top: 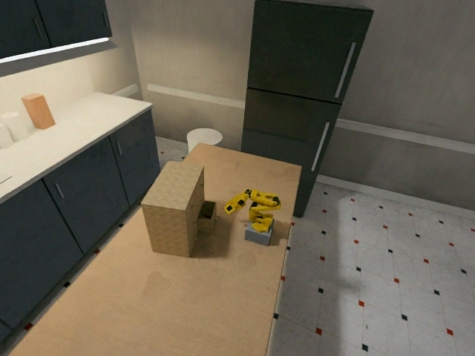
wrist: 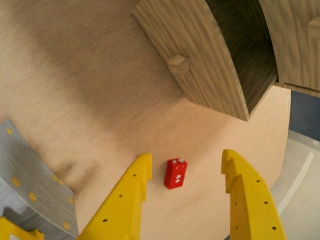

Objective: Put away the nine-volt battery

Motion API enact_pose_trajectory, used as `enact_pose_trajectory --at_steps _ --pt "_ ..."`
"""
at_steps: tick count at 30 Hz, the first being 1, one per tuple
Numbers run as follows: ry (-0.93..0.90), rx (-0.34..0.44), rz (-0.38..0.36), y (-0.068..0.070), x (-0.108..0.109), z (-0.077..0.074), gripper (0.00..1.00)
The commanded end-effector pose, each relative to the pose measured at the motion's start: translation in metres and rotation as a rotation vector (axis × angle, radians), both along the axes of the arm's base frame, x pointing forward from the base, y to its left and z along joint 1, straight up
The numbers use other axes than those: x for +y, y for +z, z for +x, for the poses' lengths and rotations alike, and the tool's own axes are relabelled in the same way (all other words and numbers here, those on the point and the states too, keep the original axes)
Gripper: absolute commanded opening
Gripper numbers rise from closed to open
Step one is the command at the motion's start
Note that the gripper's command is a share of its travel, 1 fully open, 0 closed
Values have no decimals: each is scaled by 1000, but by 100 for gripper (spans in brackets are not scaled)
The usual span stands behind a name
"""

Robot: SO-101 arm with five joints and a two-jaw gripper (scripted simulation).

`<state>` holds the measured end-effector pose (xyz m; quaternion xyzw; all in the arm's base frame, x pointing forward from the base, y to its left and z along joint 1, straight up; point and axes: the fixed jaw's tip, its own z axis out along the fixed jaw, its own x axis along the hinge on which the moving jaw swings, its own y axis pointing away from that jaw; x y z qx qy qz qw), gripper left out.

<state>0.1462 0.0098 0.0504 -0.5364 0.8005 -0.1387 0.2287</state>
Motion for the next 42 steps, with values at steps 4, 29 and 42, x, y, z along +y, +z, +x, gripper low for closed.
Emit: enact_pose_trajectory --at_steps 4,29,42 --pt "150 11 -79 -3 1 -3 21" --pt "653 -9 -365 -3 0 -3 21" --pt "893 -21 -502 -3 -1 -2 21"
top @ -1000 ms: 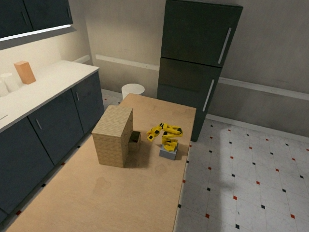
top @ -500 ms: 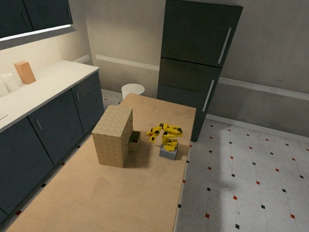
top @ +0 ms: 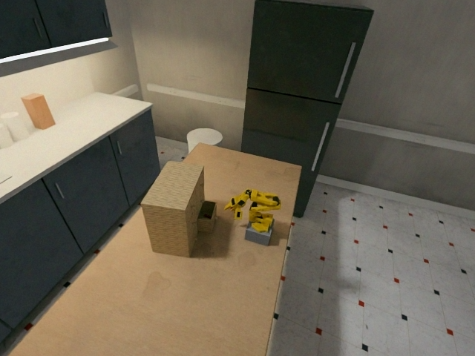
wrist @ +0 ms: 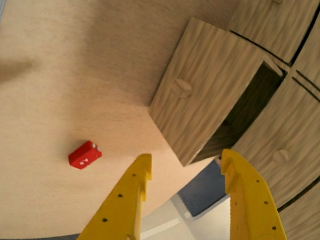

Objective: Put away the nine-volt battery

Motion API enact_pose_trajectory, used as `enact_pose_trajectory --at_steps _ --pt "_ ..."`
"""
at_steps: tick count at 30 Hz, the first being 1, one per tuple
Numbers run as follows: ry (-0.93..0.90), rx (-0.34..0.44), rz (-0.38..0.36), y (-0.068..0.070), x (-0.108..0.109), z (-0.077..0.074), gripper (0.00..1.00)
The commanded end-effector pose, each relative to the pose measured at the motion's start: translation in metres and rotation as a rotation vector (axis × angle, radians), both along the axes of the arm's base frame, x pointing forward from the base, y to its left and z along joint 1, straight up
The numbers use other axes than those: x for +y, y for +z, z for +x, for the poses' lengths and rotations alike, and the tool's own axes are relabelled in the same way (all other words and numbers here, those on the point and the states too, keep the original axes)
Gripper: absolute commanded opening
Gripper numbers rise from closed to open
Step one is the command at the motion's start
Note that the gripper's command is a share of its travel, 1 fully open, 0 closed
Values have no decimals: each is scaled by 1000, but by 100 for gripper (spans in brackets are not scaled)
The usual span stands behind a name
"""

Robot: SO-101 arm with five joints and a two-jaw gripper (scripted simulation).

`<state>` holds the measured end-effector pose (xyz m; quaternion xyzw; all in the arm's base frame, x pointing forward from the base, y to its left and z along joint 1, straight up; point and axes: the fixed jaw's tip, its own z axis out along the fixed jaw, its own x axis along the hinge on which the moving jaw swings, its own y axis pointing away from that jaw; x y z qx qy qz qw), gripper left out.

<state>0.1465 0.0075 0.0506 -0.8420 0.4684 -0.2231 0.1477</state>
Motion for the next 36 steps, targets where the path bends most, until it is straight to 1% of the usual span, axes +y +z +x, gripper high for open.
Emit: enact_pose_trajectory --at_steps 1,5,7,22,24,36 --pt "97 11 -49 -3 1 -3 21" --pt "185 6 -99 -3 1 -2 21" --pt "185 6 -99 -3 1 -2 21" --pt "512 -12 -285 -1 1 0 21" --pt "512 -12 -285 -1 1 0 21" --pt "774 -29 -434 0 2 2 21"
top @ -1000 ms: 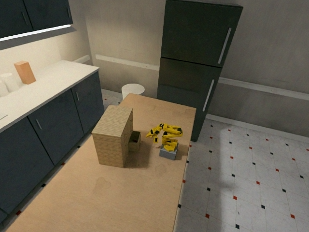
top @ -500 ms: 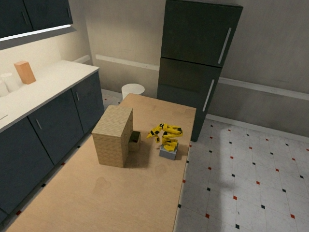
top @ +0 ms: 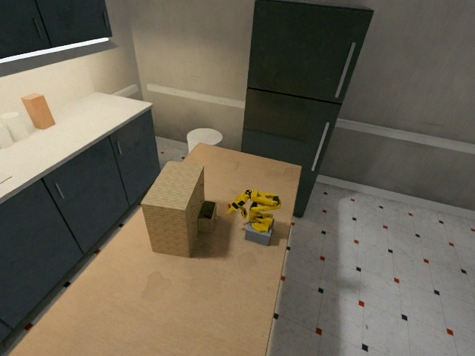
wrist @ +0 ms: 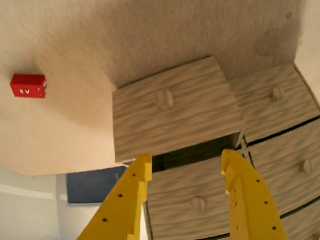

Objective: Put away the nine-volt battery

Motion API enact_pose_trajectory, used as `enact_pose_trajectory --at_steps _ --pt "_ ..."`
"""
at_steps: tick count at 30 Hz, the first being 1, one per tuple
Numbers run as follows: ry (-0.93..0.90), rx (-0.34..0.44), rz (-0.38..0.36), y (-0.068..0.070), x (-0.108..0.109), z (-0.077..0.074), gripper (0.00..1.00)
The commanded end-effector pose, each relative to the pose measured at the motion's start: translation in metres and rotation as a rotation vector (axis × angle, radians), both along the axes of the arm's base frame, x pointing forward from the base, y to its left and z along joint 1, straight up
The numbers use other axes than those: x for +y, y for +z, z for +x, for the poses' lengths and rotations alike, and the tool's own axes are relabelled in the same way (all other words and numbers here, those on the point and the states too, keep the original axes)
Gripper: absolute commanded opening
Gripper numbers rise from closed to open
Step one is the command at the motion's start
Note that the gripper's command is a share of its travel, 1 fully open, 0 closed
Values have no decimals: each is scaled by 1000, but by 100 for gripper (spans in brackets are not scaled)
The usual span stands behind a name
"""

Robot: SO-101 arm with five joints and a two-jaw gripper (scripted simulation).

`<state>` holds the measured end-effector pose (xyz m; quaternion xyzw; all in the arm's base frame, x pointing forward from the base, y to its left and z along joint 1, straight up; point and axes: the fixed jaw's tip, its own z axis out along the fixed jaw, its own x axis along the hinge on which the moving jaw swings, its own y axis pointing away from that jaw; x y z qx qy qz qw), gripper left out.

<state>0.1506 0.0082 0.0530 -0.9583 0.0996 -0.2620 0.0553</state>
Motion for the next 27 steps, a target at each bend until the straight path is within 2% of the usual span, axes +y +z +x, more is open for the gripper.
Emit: enact_pose_trajectory --at_steps 1,10,27 --pt "97 9 -50 -3 2 -2 21" --pt "249 -1 -135 -2 3 -1 21" --pt "249 -1 -135 -2 3 -1 21"
